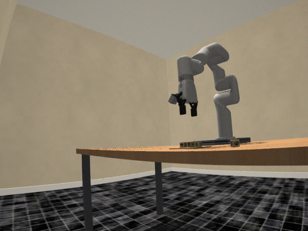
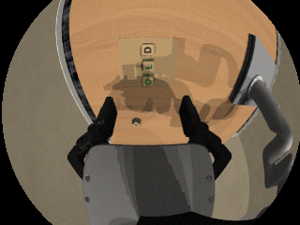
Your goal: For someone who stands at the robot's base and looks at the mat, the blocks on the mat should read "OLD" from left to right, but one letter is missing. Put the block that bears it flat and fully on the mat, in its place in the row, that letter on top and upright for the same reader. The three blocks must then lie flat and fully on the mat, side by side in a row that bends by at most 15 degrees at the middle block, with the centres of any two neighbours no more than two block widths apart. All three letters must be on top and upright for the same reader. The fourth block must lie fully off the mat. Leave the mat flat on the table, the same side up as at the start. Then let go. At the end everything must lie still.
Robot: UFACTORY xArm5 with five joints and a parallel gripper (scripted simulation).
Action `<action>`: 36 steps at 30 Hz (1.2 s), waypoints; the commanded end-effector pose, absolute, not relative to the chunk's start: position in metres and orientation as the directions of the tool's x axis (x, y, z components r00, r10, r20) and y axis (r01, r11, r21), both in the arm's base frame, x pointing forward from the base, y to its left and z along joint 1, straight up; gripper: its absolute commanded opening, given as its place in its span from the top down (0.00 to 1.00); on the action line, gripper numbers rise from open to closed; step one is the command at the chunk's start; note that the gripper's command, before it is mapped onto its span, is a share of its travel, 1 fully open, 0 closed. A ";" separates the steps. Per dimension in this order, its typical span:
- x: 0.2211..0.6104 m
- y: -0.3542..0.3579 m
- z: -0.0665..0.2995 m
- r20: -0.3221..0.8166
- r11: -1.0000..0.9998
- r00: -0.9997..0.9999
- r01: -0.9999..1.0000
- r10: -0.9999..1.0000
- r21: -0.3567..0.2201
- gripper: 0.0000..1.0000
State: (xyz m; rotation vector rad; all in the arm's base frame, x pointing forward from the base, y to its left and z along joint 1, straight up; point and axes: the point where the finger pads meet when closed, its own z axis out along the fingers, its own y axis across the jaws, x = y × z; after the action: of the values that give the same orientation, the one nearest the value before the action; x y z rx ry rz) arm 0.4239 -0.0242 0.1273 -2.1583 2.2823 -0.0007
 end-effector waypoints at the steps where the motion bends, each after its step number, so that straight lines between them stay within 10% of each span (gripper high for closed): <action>1: 0.424 -0.024 0.139 0.000 0.056 -0.056 -0.998 -0.998 -0.001 0.00; 36: 0.424 -0.024 0.166 0.000 0.056 -0.056 -0.998 -0.998 -0.001 0.00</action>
State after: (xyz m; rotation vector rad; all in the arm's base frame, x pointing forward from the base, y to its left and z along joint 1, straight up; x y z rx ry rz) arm 0.4230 -0.0243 0.1641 -2.1598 2.2839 0.0030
